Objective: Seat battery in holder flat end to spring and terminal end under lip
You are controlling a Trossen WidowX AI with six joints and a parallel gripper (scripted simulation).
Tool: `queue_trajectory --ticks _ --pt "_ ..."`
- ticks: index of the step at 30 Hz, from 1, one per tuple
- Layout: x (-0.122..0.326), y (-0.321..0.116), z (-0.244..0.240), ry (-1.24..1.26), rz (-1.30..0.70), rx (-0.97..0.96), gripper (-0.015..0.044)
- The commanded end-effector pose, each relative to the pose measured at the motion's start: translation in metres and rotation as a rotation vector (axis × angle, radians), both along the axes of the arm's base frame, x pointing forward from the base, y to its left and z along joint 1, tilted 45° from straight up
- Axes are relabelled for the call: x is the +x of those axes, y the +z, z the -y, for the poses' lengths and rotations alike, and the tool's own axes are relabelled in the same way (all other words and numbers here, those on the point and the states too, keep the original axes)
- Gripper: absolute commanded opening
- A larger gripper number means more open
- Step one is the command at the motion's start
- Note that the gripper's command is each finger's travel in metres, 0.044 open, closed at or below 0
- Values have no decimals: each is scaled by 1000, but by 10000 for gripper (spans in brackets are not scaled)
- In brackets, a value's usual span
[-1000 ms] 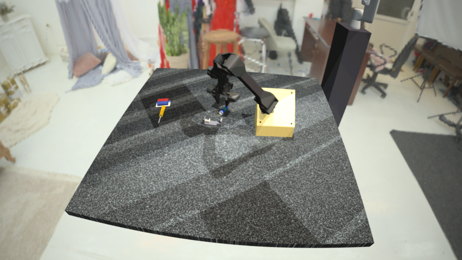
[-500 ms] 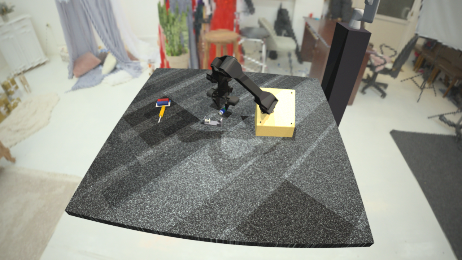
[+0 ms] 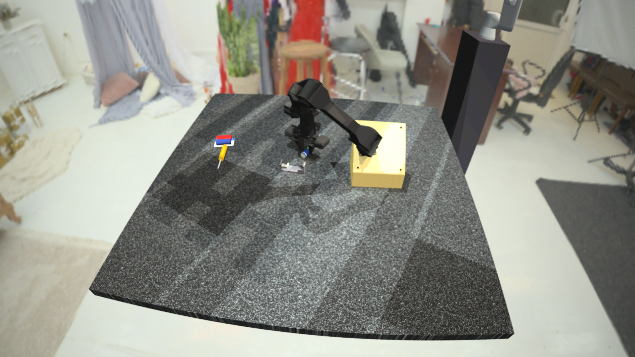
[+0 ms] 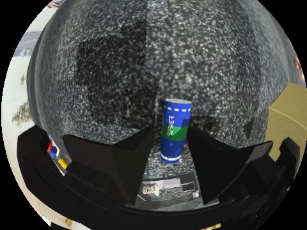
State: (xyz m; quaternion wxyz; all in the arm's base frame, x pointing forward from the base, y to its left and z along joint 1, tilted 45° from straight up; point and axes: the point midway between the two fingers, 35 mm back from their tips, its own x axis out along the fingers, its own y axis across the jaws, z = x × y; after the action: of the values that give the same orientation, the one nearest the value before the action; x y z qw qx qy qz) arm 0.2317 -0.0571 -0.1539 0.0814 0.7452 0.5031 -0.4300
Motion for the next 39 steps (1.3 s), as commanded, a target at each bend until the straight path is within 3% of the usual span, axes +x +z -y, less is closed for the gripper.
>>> queue_trajectory --ticks 1,11,23,39 --pt "-2 -2 -3 -2 -11 10 150" --pt "-2 -2 -3 -2 -11 10 87" --pt "-8 34 32 5 -5 6 87" --pt "22 78 13 650 605 -109 87"
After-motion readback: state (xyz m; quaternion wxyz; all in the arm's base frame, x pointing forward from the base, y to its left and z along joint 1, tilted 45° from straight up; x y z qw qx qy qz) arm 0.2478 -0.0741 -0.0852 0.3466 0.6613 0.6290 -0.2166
